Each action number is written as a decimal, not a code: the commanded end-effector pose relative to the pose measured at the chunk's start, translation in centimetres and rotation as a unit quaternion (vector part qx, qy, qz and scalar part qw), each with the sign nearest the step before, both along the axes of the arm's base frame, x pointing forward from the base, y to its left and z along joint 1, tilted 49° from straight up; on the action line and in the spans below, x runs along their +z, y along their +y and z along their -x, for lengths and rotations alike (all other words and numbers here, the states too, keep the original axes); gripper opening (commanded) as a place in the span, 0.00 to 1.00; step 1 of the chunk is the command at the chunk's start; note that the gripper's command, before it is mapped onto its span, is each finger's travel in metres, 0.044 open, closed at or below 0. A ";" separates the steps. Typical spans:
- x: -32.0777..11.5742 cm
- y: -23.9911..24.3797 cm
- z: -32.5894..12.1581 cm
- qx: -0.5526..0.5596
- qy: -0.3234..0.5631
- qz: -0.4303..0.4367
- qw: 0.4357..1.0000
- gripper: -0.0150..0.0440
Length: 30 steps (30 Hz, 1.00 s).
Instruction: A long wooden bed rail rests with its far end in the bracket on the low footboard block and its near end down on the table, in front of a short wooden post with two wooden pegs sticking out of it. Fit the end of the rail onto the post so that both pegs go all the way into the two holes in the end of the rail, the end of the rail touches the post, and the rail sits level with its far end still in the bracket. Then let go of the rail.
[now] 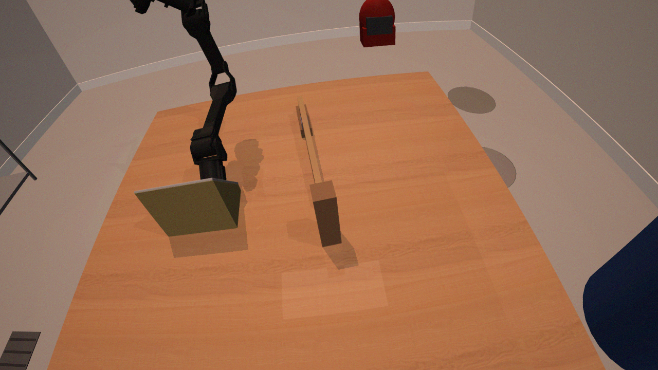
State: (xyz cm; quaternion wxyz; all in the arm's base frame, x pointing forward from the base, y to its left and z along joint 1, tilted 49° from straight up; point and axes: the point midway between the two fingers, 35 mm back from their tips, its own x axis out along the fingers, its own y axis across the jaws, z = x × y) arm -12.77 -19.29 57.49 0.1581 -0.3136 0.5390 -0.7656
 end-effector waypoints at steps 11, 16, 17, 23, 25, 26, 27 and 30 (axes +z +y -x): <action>-7.4 -12.0 -7.4 0.185 0.054 -0.186 0.963 1.00; -11.9 -15.7 -11.9 0.268 0.066 -0.260 0.925 1.00; -12.8 -16.3 -12.9 0.285 0.068 -0.273 0.916 1.00; -18.6 -18.7 -19.0 0.377 0.082 -0.354 0.852 1.00; -20.0 -19.0 -20.3 0.392 0.092 -0.375 0.835 1.00; -20.8 -19.2 -20.9 0.394 0.098 -0.385 0.829 1.00; -21.6 -19.3 -21.6 0.397 0.105 -0.396 0.821 1.00; -24.2 -19.4 -24.0 0.424 0.124 -0.430 0.787 1.00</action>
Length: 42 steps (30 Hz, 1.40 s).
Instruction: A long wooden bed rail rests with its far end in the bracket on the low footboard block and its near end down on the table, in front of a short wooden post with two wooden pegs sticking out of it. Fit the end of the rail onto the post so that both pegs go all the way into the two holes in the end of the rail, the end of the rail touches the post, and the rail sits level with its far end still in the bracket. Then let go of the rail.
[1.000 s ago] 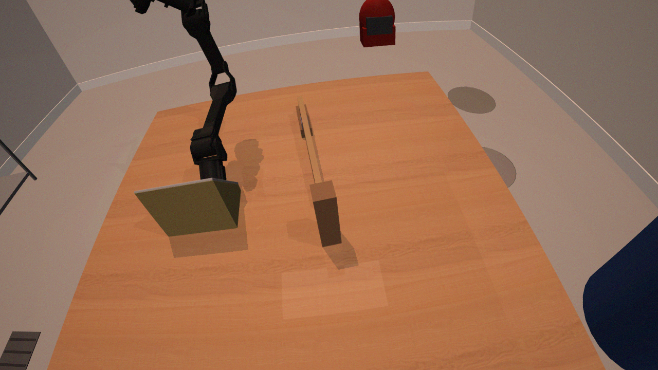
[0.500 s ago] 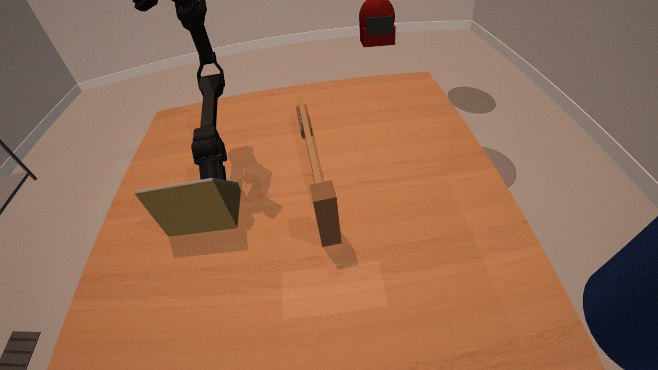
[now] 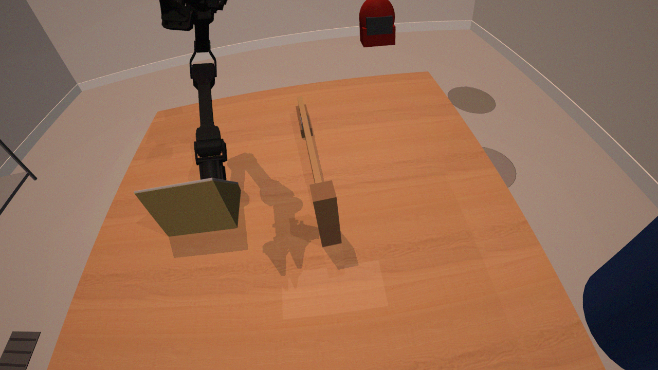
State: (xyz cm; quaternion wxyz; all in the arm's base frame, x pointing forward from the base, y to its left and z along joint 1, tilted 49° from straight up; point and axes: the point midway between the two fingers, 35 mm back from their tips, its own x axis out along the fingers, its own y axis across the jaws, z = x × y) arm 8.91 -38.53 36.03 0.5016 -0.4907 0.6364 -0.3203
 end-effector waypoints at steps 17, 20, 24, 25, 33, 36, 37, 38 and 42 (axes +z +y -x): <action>-20.7 9.0 -17.4 0.385 0.117 -0.330 0.854 1.00; -23.7 12.5 -19.3 0.444 0.128 -0.386 0.798 1.00; -27.2 17.7 -20.8 0.510 0.137 -0.457 0.716 1.00; -27.8 19.2 -21.1 0.525 0.137 -0.474 0.693 1.00; -31.5 31.0 -21.8 0.605 0.126 -0.610 0.496 1.00; -32.4 34.9 -21.1 0.613 0.116 -0.657 0.423 1.00; -32.5 35.8 -20.9 0.613 0.113 -0.669 0.405 1.00; -32.7 36.3 -20.7 0.613 0.111 -0.675 0.395 1.00; -32.7 36.5 -20.7 0.613 0.111 -0.678 0.391 1.00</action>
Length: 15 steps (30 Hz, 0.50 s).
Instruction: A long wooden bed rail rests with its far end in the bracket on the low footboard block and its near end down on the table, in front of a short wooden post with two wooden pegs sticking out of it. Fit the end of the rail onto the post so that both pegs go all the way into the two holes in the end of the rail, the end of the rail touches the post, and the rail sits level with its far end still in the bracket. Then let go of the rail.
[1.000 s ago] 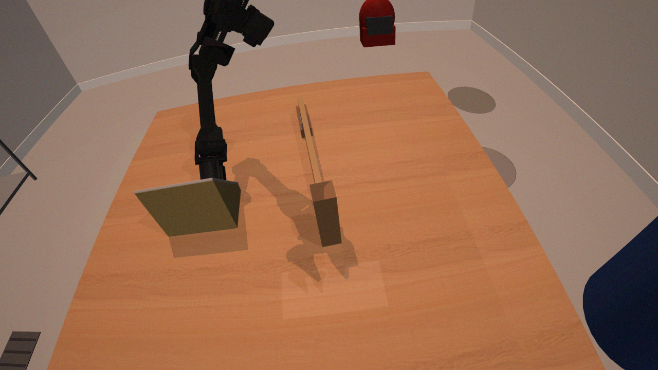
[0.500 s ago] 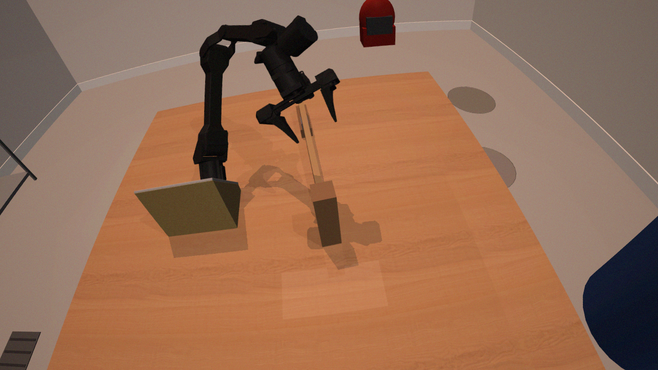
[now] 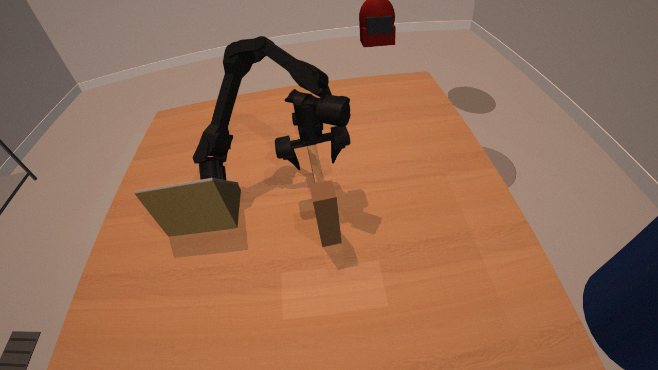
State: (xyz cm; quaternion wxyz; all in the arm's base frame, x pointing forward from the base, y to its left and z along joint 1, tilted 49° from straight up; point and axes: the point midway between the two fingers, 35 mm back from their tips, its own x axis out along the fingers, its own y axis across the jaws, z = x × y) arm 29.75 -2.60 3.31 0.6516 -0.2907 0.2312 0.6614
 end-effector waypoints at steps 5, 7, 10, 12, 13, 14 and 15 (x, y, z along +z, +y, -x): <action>-0.1 0.7 0.1 0.002 0.003 -0.017 1.000 1.00; -0.4 0.9 0.1 0.002 0.003 -0.017 1.000 1.00; -0.7 1.3 0.1 0.002 0.003 -0.017 1.000 1.00; -1.0 1.5 0.0 0.002 0.003 -0.017 1.000 1.00; -1.1 1.6 0.0 0.002 0.003 -0.017 1.000 1.00; -1.2 1.7 0.0 0.002 0.003 -0.017 1.000 1.00; -1.3 1.8 0.0 0.002 0.003 -0.017 1.000 1.00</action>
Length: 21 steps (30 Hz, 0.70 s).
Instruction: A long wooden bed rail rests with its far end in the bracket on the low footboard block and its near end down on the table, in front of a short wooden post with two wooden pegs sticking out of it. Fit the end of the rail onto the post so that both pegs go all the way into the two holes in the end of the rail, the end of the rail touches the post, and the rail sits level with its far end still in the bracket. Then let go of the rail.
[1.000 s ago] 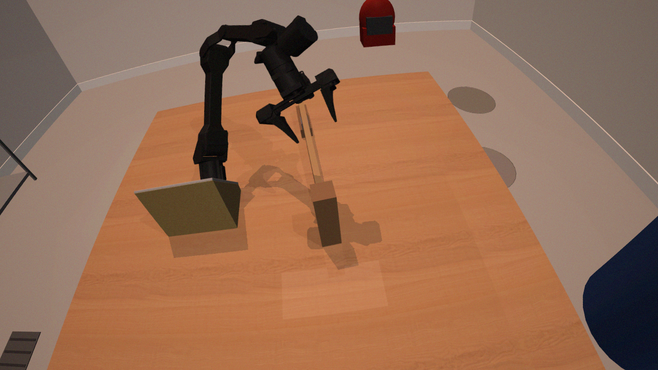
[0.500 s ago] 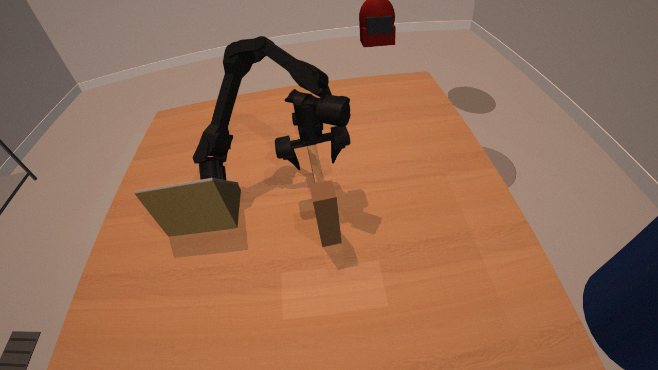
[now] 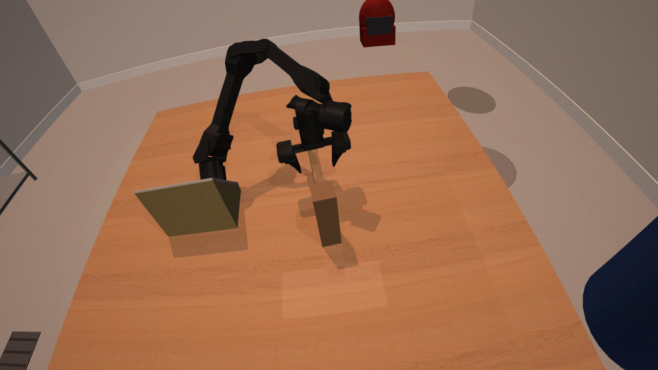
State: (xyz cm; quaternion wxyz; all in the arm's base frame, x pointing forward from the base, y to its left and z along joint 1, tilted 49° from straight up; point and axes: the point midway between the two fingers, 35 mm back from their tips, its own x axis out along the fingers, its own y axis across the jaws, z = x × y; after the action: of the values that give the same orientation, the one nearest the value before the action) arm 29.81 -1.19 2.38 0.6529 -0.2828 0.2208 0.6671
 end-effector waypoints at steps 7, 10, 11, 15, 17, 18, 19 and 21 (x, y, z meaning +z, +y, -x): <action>-1.2 1.2 0.0 -0.002 0.003 -0.003 1.000 1.00; -1.6 1.6 0.0 -0.002 0.003 -0.003 1.000 1.00; -1.7 1.7 0.1 -0.002 0.003 -0.003 1.000 1.00; -2.1 2.2 0.1 -0.002 0.003 -0.003 1.000 1.00; -2.3 2.4 0.1 -0.002 0.003 -0.003 1.000 1.00; -2.4 2.5 0.1 -0.002 0.003 -0.003 1.000 1.00; -2.5 2.6 0.1 -0.002 0.003 -0.003 1.000 1.00; -2.7 2.9 0.1 -0.002 0.003 -0.004 1.000 1.00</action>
State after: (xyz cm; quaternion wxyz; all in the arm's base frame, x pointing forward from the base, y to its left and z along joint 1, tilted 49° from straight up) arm 29.85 1.23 0.01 0.6533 -0.2826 0.2204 0.6669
